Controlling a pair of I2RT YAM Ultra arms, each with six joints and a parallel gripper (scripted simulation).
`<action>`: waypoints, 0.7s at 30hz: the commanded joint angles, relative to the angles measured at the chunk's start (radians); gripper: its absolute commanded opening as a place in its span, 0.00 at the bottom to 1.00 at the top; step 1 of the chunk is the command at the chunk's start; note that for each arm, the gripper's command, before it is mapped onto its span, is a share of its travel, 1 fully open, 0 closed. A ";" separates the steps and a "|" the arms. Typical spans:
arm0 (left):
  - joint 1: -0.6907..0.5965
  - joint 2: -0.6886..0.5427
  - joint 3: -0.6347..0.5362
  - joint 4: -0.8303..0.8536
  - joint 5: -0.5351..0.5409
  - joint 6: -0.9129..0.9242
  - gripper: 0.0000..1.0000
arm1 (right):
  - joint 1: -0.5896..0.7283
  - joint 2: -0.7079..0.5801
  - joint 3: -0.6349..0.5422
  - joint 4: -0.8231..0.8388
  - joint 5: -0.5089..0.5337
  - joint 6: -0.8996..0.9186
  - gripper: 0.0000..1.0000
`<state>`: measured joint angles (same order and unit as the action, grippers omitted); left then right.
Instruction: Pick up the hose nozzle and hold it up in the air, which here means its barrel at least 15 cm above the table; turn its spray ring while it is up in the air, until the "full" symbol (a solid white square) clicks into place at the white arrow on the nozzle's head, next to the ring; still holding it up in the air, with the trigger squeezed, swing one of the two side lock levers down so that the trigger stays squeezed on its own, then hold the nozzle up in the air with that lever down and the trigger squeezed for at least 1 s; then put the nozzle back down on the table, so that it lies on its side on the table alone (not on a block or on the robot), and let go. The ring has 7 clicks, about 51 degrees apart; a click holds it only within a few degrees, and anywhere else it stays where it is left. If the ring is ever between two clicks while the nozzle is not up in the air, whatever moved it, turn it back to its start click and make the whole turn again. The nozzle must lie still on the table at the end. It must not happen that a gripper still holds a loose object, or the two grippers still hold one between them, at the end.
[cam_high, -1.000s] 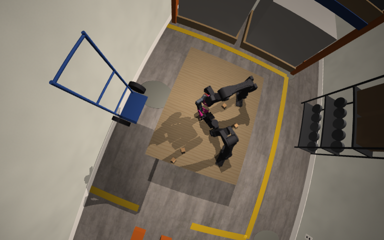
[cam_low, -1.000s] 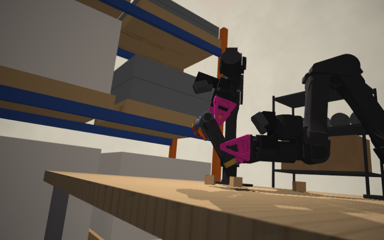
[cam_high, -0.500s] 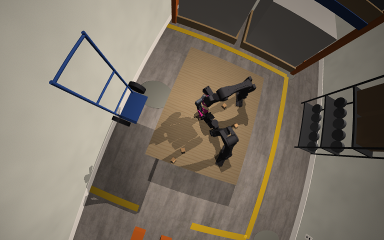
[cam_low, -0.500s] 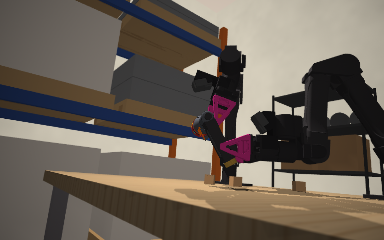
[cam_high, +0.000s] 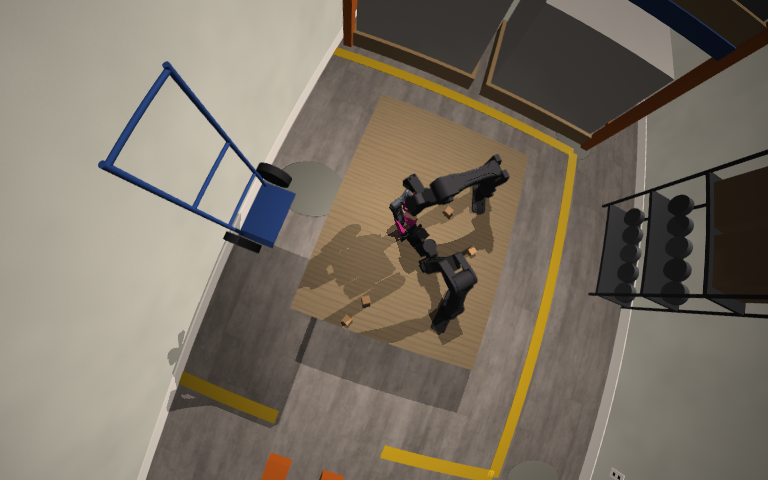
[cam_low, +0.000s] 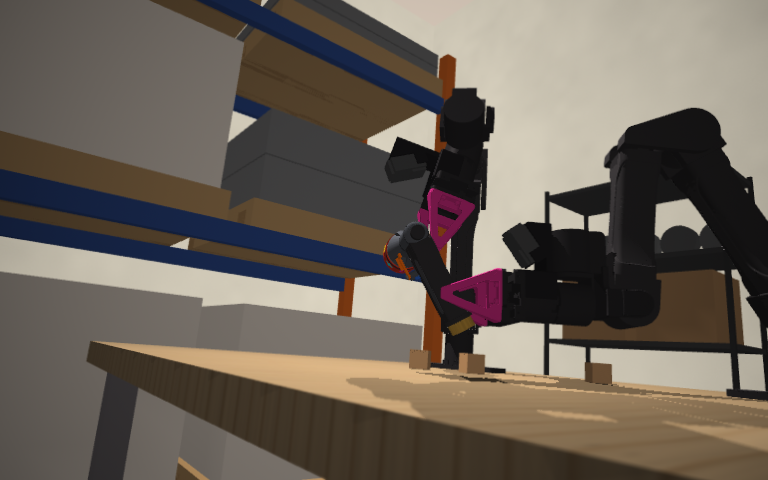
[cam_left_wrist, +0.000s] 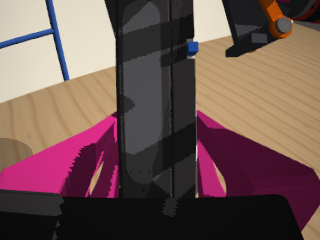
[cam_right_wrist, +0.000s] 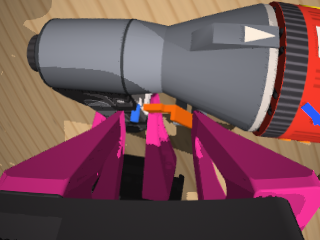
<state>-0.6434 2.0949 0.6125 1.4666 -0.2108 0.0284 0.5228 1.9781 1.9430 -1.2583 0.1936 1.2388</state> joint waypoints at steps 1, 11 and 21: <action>-0.011 -0.013 0.043 0.104 0.038 0.001 0.35 | 0.017 0.000 0.058 0.051 0.009 0.009 0.37; -0.011 -0.013 0.043 0.104 0.038 0.001 0.35 | 0.030 0.026 0.077 0.059 0.015 0.020 0.37; -0.011 -0.013 0.043 0.104 0.038 0.001 0.35 | 0.039 0.032 0.070 0.076 0.007 0.027 0.37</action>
<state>-0.6434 2.0949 0.6125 1.4673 -0.2123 0.0284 0.5442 2.0068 1.9621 -1.2572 0.2081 1.2587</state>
